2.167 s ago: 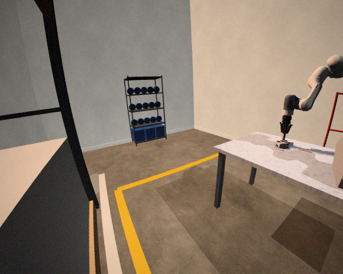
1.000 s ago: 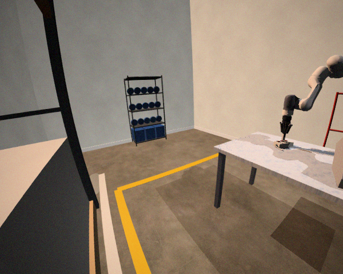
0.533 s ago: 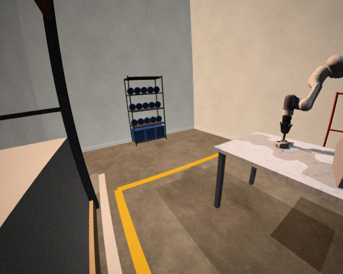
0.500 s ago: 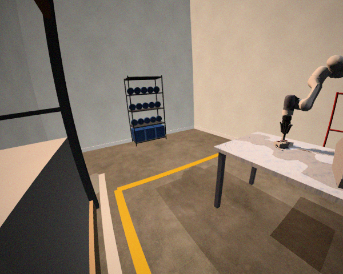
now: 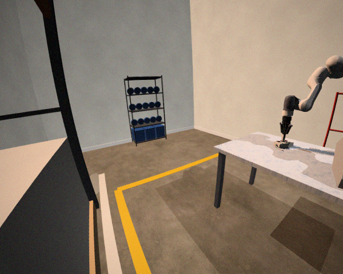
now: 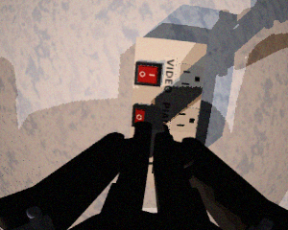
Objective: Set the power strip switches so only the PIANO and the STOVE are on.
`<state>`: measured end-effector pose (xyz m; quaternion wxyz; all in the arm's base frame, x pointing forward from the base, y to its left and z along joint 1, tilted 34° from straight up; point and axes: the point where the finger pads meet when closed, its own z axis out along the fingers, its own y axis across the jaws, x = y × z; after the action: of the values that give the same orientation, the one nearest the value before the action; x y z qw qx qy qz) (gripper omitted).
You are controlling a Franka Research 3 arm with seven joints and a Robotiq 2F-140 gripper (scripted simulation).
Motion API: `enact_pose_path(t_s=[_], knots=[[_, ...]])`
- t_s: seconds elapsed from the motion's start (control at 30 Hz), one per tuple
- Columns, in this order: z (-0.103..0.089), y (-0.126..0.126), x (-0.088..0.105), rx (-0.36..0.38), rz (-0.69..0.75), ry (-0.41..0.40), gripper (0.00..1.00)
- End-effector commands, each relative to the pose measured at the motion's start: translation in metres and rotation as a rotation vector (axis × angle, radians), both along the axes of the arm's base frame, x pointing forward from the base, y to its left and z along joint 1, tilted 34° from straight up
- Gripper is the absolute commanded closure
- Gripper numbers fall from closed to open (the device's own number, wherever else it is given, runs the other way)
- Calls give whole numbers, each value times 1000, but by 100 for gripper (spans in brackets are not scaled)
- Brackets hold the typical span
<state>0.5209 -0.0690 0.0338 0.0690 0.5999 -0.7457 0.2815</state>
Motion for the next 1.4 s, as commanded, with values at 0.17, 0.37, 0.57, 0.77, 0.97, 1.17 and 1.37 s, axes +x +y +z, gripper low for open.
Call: enact_pose_path(t_s=[0.17, 0.37, 0.57, 0.77, 0.97, 1.17, 1.37], knots=[[-3, -3, 2, 3, -8, -7, 100], [-4, -4, 2, 3, -8, -7, 100], [-4, -4, 2, 3, -8, -7, 100], [-4, -4, 2, 3, -8, -7, 100], [-3, -3, 2, 3, -8, -7, 100], [3, 0, 0, 3, -8, -7, 100], [18, 9, -4, 3, -8, -7, 100]])
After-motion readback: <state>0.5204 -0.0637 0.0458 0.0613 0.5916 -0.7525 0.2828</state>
